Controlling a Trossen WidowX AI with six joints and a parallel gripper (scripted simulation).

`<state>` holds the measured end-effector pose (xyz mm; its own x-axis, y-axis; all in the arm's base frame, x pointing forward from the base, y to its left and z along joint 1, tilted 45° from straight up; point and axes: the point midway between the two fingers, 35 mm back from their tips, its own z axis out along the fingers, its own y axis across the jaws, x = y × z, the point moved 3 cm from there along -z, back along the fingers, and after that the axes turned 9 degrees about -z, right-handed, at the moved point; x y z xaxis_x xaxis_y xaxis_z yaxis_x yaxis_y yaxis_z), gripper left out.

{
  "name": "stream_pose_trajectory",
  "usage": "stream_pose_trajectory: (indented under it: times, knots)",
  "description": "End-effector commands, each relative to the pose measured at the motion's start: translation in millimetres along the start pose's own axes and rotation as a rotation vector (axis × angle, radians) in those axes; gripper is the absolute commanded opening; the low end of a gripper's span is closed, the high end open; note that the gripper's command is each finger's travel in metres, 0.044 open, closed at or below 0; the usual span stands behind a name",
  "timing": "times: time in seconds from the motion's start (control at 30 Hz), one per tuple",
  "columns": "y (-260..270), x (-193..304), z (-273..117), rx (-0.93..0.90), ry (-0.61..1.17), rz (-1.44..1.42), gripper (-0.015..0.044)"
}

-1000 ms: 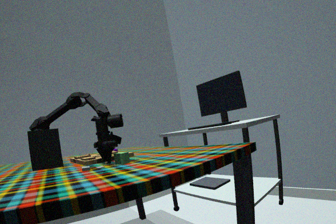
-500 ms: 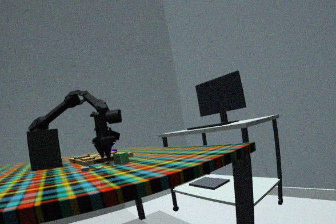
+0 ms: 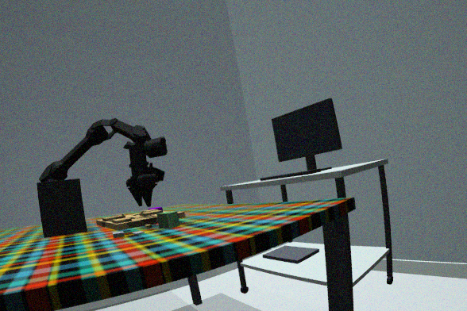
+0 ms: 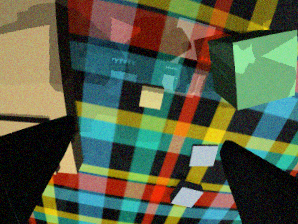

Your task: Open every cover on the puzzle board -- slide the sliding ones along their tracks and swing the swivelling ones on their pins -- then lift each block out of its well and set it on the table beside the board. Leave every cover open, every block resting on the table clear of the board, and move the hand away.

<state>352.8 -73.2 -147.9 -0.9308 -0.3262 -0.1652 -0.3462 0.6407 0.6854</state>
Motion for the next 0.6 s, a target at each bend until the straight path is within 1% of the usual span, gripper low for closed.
stream_pose_trajectory:
  times: [0.0, 0.1, 0.57]
  knots:
    - [0, 0, -9, 0.005, -0.001, -0.005, 0.0440]
    - [5, -6, -9, 0.007, -0.001, 0.010, 0.0361]
    - [67, -55, -12, 0.015, -0.003, 0.147, 0.0000]
